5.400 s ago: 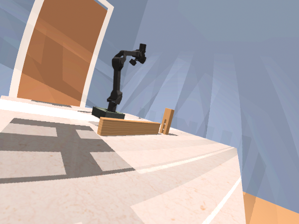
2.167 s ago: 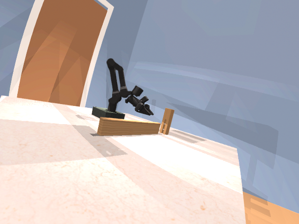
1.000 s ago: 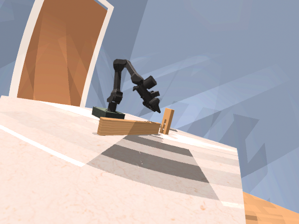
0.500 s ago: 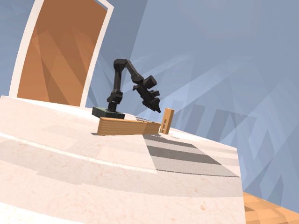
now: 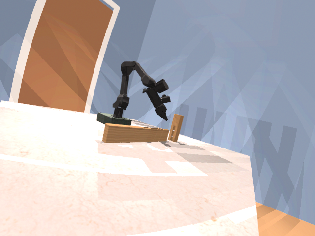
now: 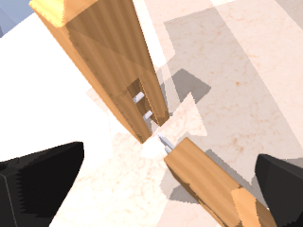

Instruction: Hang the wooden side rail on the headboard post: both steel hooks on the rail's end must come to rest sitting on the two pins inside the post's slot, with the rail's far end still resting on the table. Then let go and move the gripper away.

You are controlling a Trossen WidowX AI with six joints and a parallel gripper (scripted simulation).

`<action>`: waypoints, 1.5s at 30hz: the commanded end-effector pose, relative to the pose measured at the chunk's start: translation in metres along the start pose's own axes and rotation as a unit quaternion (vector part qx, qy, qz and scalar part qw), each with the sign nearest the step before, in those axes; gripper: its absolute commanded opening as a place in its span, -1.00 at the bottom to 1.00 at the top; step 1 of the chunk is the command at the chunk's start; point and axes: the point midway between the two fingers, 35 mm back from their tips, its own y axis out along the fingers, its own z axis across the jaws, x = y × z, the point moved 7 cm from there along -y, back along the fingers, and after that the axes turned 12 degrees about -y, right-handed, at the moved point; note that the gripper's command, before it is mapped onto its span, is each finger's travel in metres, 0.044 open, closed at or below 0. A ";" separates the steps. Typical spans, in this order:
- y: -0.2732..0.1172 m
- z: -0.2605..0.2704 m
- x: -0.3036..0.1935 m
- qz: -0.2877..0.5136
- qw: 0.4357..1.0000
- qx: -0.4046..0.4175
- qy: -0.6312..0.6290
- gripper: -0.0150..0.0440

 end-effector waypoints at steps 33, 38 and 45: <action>0.002 -0.039 0.045 0.158 0.500 -0.298 0.797 1.00; 0.001 -0.042 0.050 0.137 0.401 -0.351 0.835 1.00; 0.001 -0.042 0.050 0.136 0.397 -0.353 0.836 1.00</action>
